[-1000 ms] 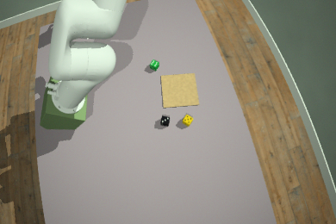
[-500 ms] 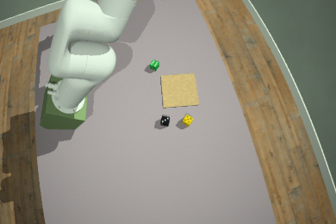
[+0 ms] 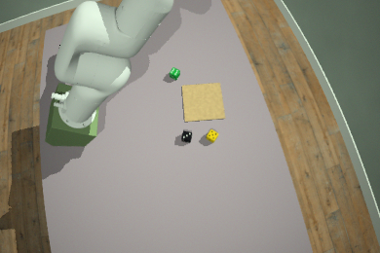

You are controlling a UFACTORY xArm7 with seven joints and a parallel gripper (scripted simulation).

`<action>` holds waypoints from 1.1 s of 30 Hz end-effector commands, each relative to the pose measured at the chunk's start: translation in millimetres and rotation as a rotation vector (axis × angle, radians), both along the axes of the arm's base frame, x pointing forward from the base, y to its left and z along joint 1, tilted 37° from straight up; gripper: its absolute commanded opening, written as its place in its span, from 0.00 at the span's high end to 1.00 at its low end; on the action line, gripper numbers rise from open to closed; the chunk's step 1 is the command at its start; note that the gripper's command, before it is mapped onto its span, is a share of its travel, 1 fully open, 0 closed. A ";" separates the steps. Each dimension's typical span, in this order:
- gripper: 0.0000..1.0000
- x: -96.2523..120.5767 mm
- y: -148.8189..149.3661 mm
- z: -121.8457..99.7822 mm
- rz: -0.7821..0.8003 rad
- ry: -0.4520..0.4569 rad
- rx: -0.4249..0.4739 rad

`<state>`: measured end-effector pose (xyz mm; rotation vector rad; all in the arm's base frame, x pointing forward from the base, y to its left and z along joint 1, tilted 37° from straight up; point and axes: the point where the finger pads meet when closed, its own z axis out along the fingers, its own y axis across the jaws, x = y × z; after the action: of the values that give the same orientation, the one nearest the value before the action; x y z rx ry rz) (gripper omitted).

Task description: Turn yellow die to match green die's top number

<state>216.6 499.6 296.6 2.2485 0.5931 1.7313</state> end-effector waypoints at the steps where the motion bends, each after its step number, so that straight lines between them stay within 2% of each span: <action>1: 0.00 36.3 -31.4 32.5 -0.051 0.008 -0.005; 3: 0.00 36.3 -31.4 32.5 -0.051 0.008 -0.005; 4: 0.00 57.6 -54.8 47.3 -0.097 0.019 -0.009; 5: 0.00 62.9 -59.4 51.5 -0.097 0.019 -0.009; 7: 0.00 62.9 -59.4 51.5 -0.097 0.019 -0.009; 8: 0.00 85.1 -87.4 65.9 -0.143 0.035 -0.013; 11: 0.00 88.3 -90.9 68.4 -0.143 0.035 -0.013; 12: 0.00 109.7 -122.5 81.2 -0.188 0.056 -0.017; 17: 0.00 111.9 -125.2 82.8 -0.188 0.056 -0.017; 18: 0.00 133.0 -162.0 94.2 -0.232 0.083 -0.019; 20: 0.00 133.0 -162.0 94.2 -0.232 0.083 -0.019; 21: 0.00 146.5 -191.9 99.5 -0.273 0.114 -0.020; 24: 0.00 151.4 -200.2 102.3 -0.273 0.114 -0.020; 25: 0.00 164.5 -234.8 106.0 -0.311 0.150 -0.019; 28: 0.00 166.6 -239.2 107.1 -0.311 0.150 -0.019; 29: 0.00 178.3 -277.2 108.4 -0.343 0.189 -0.016; 31: 0.00 178.6 -277.9 108.6 -0.343 0.189 -0.016; 32: 0.00 184.9 -307.9 106.1 -0.370 0.232 -0.011; 33: 0.00 184.9 -307.9 106.1 -0.370 0.232 -0.011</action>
<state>390.7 238.1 399.6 2.3430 0.2398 1.3694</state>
